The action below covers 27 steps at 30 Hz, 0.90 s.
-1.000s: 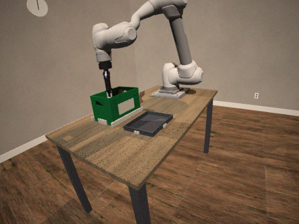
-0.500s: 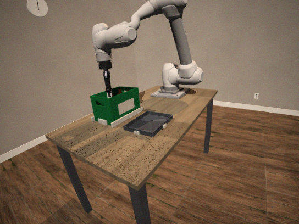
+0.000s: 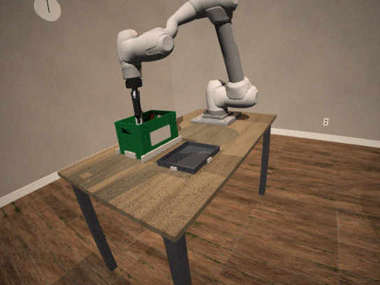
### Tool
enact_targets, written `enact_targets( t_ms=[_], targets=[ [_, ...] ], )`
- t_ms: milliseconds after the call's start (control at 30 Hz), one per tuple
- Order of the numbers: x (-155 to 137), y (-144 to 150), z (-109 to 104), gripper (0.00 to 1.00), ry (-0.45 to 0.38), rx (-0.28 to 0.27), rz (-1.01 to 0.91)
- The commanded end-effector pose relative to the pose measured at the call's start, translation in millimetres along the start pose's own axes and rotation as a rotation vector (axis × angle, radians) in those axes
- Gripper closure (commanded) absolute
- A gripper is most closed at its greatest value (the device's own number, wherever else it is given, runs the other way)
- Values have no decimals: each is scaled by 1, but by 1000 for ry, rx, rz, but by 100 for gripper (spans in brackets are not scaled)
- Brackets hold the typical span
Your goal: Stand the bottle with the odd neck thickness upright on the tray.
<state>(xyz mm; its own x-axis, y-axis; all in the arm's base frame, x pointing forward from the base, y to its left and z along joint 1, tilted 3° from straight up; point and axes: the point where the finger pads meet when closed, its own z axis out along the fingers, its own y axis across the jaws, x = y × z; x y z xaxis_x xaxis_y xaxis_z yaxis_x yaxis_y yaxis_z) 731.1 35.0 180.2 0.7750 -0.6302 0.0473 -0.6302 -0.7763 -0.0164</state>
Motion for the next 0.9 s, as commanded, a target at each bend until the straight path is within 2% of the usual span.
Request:
enact_targets(
  t_ms=[0, 867],
  targets=[
    [0, 0, 0, 62, 0, 0, 0],
    [0, 0, -3, 62, 0, 0, 0]
  ],
)
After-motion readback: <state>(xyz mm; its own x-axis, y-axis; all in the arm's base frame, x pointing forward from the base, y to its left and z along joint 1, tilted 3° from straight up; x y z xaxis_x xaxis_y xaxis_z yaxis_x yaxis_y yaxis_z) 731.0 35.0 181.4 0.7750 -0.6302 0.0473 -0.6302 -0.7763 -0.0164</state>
